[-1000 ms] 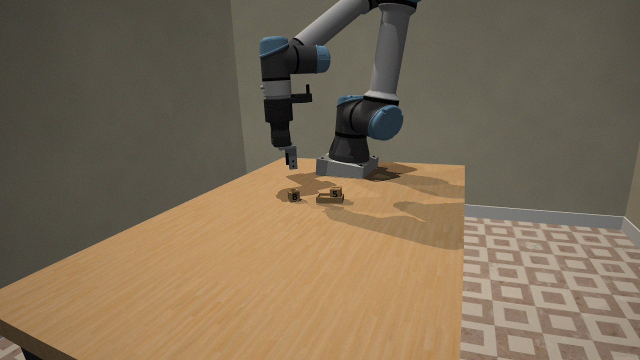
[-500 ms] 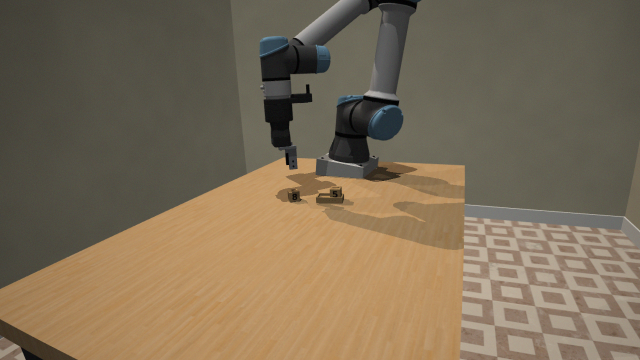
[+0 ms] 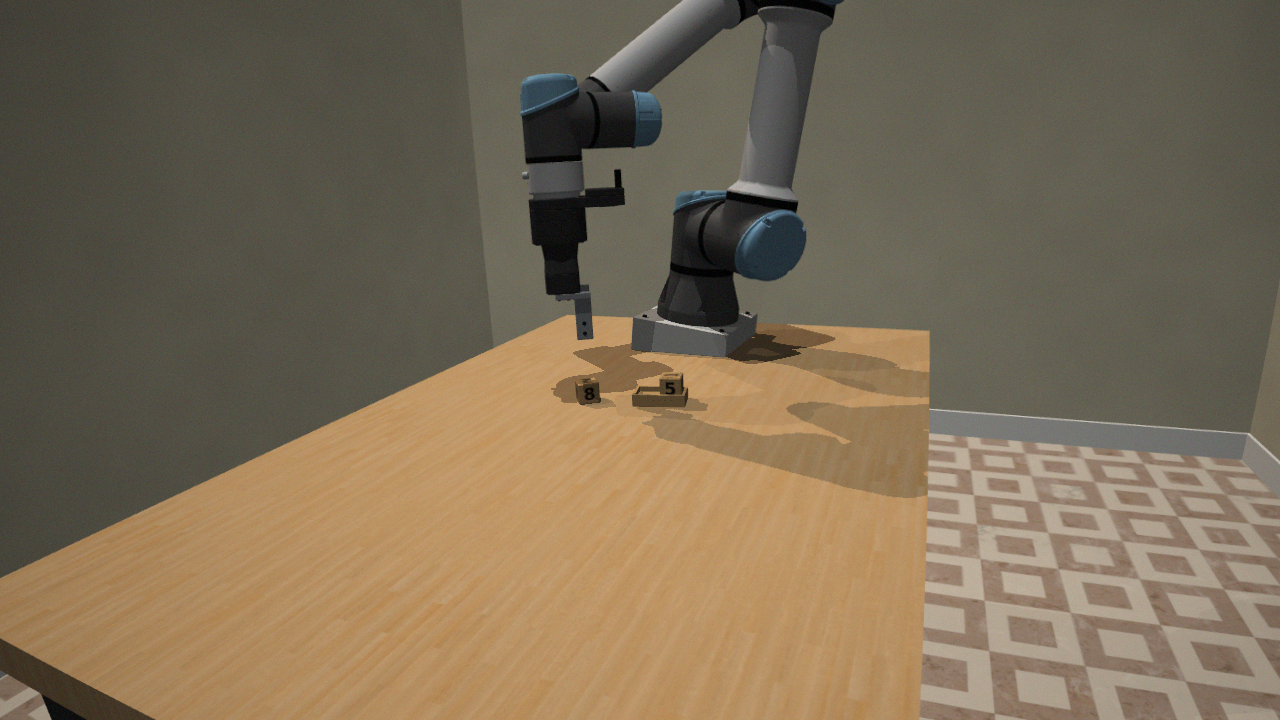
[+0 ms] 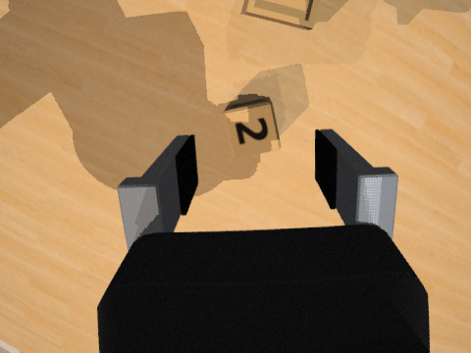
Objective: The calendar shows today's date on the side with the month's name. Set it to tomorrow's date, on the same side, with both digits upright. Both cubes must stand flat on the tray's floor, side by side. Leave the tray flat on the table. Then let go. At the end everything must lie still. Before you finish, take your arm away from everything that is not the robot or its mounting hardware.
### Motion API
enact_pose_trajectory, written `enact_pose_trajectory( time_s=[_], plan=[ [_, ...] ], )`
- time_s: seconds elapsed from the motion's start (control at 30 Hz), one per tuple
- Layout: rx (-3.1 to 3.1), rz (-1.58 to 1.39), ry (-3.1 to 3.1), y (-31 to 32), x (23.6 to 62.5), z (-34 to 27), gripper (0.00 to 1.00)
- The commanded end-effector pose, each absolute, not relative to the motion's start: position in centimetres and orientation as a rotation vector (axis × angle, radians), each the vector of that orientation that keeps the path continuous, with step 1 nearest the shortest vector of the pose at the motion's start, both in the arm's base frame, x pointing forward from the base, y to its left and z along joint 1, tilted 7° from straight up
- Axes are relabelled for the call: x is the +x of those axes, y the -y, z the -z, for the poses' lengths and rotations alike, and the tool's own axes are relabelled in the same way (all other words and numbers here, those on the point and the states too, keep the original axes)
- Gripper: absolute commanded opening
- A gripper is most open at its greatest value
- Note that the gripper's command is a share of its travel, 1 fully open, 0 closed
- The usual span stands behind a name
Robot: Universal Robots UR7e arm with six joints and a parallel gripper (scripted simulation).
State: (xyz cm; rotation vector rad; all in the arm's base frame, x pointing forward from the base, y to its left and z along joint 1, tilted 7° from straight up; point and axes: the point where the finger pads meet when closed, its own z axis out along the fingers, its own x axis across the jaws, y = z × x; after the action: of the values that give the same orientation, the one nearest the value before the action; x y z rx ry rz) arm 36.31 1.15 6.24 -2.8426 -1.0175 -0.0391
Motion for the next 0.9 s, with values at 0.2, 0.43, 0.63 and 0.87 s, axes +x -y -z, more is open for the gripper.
enact_pose_trajectory(
  time_s=[0.2, 0.43, 0.63, 0.87],
  plan=[
    [-2.962, 0.012, 0.584, -1.47, 36.28, -6.13, 1.00],
    [-3.008, -0.008, 0.257, -1.59, 36.30, -6.00, 1.00],
    [-3.020, -0.025, -0.022, -1.61, 36.33, -5.88, 1.00],
    [-3.001, -0.046, -0.358, -1.53, 36.36, -5.71, 1.00]
  ],
)
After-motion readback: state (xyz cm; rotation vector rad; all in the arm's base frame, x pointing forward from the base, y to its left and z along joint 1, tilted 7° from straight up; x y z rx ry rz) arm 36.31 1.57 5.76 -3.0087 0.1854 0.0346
